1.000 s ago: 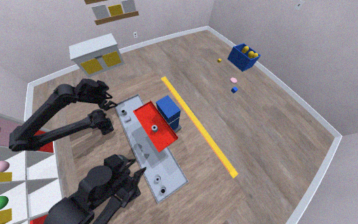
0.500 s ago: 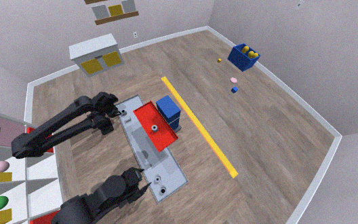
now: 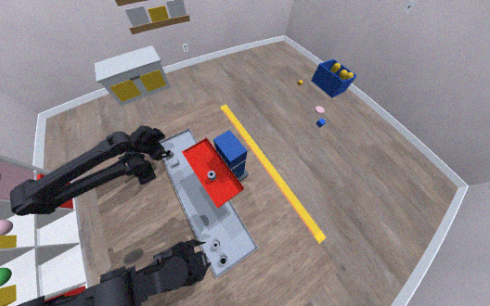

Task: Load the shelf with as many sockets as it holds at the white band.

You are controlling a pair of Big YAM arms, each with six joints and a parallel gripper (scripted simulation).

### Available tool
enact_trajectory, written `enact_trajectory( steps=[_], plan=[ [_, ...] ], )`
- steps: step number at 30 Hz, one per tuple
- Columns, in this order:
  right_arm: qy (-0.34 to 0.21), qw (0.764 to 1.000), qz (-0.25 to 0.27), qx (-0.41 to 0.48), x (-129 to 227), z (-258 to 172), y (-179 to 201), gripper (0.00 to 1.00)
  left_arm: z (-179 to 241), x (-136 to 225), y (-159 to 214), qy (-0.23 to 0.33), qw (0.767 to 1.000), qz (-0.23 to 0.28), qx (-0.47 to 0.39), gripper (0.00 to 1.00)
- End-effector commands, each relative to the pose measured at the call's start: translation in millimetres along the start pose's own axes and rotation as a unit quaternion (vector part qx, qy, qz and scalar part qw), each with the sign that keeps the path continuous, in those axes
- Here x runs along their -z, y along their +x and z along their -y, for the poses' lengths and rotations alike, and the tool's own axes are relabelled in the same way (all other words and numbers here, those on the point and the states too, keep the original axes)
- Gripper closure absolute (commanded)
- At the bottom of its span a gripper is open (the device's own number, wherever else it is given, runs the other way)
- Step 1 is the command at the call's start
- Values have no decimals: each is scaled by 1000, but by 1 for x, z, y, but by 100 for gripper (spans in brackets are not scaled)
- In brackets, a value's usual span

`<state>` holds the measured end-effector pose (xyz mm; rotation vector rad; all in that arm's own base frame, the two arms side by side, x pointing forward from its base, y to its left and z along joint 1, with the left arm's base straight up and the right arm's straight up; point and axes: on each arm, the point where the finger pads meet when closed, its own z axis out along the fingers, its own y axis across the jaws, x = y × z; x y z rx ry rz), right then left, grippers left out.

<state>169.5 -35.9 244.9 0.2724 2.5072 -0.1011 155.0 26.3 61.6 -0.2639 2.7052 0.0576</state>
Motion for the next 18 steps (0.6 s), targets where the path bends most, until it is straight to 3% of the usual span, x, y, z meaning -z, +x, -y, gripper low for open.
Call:
enact_trajectory(
  steps=[1, 10, 13, 18],
  plan=[
    [-3, 1000, 5, 0, 6, 3, -11, 35, 1, -29, -4, 1, 1000, 3, -1, 44],
    [-3, 1000, 5, 0, 7, 3, -11, 35, 1, -16, -37, 2, 1000, 30, -2, 50],
    [-4, 1000, 5, 1, 7, 2, -11, 35, 1, -29, -10, 2, 1000, 9, -4, 55],
    [-5, 1000, 5, 1, 7, 2, -11, 35, 1, -26, -14, 2, 1000, 13, -1, 65]
  ],
)
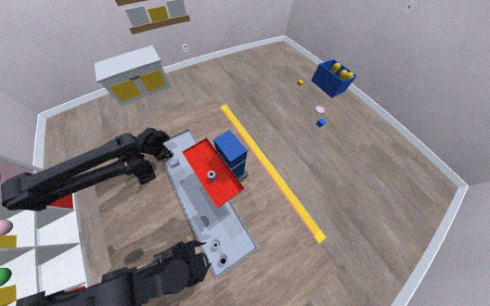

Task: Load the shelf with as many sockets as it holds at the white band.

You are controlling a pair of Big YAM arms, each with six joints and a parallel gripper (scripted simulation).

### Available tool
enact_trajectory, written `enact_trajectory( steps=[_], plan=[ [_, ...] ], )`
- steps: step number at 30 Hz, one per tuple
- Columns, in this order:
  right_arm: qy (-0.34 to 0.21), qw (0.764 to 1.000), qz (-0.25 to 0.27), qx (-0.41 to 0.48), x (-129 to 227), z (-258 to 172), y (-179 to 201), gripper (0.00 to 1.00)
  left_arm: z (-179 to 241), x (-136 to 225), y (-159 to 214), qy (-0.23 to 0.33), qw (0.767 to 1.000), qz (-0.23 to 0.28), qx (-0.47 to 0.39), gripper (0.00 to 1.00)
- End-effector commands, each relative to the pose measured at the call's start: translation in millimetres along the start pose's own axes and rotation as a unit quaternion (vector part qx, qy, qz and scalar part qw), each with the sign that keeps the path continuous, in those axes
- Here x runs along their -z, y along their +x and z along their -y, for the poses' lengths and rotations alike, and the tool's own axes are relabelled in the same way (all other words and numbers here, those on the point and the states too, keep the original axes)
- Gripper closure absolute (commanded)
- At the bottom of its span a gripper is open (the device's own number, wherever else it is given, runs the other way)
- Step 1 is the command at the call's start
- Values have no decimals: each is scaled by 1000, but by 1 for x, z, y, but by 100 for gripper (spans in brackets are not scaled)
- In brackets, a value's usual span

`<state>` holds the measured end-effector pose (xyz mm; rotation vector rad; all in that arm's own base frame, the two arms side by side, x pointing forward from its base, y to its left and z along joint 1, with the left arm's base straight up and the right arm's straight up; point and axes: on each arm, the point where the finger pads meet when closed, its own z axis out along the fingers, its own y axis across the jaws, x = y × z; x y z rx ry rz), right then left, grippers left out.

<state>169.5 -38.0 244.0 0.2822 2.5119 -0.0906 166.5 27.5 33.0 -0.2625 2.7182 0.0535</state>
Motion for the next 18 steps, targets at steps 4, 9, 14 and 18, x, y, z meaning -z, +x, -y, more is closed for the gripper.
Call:
enact_trajectory(
  steps=[4, 9, 14, 18],
  plan=[
    [-2, 1000, 9, 6, 8, 0, -11, 35, 0, 4, -14, 1, 1000, 18, 0, 74],
    [-2, 1000, 9, 6, 8, 0, -11, 35, 0, 3, -13, 1, 1000, 17, 0, 74],
    [-2, 1000, 9, 6, 8, 0, -11, 35, 0, 36, -33, 0, 999, 32, 0, 74],
    [-2, 1000, 9, 6, 8, 0, -11, 35, 0, 69, -45, 0, 999, 33, 0, 74]
  ],
)
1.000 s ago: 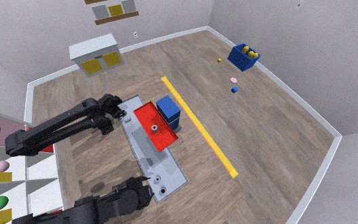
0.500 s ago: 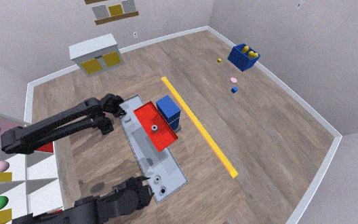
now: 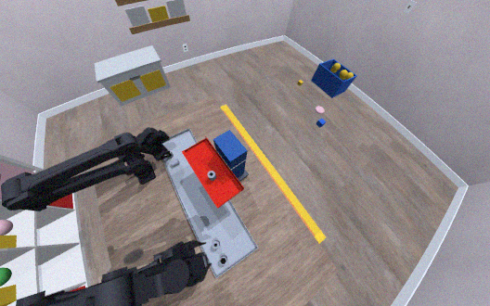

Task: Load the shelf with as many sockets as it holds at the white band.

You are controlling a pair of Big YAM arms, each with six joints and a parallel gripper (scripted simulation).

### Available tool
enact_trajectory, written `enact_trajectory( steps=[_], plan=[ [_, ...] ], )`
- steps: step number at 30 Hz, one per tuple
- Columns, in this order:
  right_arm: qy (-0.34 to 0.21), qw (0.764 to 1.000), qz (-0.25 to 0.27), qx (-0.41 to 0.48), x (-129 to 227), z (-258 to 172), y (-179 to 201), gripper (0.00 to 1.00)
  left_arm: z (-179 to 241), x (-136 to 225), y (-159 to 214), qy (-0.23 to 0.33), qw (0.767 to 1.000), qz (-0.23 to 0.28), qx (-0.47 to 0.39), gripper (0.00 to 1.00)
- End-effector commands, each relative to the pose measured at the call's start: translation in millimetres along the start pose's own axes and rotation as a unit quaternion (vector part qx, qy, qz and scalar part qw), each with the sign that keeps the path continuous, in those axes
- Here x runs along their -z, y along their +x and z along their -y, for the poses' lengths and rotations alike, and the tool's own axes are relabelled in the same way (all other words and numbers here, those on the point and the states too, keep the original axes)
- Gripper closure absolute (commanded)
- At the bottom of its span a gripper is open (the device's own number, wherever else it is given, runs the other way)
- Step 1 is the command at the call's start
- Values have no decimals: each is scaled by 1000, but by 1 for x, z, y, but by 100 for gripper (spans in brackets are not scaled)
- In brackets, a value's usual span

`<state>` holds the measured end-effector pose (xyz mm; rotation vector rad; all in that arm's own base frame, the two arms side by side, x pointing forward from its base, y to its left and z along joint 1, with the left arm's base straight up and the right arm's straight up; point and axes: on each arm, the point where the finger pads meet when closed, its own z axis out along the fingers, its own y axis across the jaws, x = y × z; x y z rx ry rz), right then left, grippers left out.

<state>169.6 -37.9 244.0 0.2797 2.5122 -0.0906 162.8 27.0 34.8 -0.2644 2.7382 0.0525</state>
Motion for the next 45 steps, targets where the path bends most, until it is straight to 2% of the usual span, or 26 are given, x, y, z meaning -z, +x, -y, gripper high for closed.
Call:
enact_trajectory(
  steps=[1, 5, 17, 22, 27, 31, 37, 45],
  plan=[
    [-2, 1000, 9, 5, 8, 0, -11, 35, 0, 67, -46, 1, 999, 44, 0, 74],
    [-2, 1000, 9, 5, 8, 0, -11, 35, 0, 78, -50, 1, 999, 44, 0, 74],
    [-2, 1000, 9, 5, 8, 0, -11, 35, 0, 140, -72, 0, 999, 41, 3, 74],
    [-2, 1000, 9, 5, 8, 0, -11, 35, 1, 147, -74, 1, 999, 42, 3, 74],
    [-2, 1000, 9, 5, 8, 0, -11, 35, 2, 185, -89, 1, 999, 37, 1, 74],
    [-2, 1000, 9, 5, 8, 0, -11, 35, 2, 194, -92, 1, 999, 37, 1, 74],
    [-2, 1000, 9, 5, 8, 0, -11, 35, 2, 232, -107, 1, 999, 37, 1, 74],
    [-2, 1000, 9, 5, 8, 0, -11, 35, 2, 252, -115, 1, 999, 37, 1, 74]
  ],
)
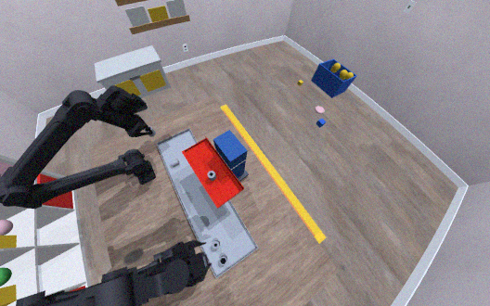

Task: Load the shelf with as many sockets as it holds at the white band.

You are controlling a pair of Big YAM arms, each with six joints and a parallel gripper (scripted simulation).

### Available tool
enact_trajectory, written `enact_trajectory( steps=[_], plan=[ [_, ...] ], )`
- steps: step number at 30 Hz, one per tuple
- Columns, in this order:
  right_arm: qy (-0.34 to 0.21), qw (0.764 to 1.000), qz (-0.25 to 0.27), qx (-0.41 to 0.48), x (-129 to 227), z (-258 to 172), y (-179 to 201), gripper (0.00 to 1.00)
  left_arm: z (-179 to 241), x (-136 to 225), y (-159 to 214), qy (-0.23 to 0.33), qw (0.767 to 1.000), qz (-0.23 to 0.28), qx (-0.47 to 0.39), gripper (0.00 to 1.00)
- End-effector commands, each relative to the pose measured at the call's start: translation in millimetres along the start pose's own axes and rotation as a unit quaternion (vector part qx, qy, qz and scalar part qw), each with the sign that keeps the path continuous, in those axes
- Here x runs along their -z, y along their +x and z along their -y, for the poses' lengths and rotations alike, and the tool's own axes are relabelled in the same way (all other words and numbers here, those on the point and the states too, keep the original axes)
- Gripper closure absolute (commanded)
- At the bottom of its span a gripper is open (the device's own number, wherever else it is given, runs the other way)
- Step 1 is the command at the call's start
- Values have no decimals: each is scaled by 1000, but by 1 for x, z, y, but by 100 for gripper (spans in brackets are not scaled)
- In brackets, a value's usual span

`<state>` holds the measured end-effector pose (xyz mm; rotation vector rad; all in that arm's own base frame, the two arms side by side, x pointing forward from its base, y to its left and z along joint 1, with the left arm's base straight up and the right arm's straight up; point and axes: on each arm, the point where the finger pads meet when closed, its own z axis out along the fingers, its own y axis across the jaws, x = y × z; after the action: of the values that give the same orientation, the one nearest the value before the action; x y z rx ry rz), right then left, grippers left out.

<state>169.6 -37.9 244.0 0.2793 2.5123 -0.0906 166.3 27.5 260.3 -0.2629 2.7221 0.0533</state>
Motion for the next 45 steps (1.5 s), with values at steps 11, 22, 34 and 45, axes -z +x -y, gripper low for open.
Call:
enact_trajectory(
  steps=[11, 22, 34, 45],
  plan=[
    [-3, 1000, 22, 1, 23, 0, -11, 35, 7, 44, -30, 6, 999, 33, 23, 74],
    [-3, 1000, 25, 5, 41, -2, 9, 35, 52, 31, -44, 16, 999, 34, 39, 74],
    [-3, 1000, 19, 5, 39, -2, 8, 35, 129, 12, -69, 21, 998, 34, 39, 74],
    [-3, 1000, 20, 5, 39, -2, 8, 35, 217, -11, -94, 23, 999, 33, 26, 74]
  ],
)
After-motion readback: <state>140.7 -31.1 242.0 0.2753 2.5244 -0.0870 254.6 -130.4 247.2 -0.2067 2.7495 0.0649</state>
